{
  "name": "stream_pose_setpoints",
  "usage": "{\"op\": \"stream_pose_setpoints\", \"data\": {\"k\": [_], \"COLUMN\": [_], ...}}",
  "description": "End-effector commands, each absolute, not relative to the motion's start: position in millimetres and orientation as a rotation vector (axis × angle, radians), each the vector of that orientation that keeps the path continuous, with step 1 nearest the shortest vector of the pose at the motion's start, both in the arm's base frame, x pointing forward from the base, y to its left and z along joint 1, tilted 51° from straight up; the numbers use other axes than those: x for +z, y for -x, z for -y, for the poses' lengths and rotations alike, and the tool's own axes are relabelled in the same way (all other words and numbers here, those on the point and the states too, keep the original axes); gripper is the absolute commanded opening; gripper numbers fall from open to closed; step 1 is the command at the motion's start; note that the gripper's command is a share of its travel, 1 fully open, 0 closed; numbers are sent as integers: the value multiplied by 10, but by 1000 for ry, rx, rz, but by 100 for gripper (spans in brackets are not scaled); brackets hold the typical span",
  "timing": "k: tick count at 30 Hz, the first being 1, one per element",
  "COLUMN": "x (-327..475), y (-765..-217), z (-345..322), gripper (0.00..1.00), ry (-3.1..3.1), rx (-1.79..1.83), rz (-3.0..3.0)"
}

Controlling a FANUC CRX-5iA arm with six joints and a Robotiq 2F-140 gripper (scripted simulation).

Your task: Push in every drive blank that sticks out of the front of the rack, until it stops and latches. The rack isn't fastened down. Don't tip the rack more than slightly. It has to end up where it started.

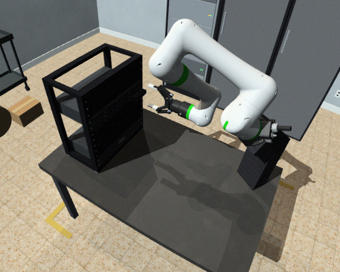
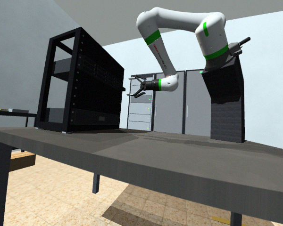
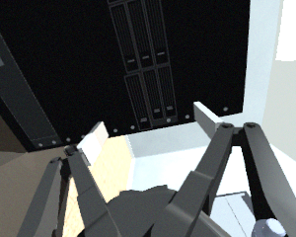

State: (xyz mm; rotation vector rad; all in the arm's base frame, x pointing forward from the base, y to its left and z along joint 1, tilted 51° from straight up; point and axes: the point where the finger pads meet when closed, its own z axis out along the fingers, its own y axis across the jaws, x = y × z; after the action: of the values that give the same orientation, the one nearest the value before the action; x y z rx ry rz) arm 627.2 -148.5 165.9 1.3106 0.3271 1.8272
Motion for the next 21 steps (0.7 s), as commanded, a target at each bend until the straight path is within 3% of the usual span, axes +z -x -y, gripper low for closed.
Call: {"op": "stream_pose_setpoints", "data": {"k": [1,2,21], "x": [1663,1663,1663], "y": [-6271,-6271,-6271], "z": [1491,1491,1491], "gripper": [100,10,10], "ry": [-1310,-1310,-1310], "rx": [1827,1827,1827], "rz": [-327,-327,-327]}}
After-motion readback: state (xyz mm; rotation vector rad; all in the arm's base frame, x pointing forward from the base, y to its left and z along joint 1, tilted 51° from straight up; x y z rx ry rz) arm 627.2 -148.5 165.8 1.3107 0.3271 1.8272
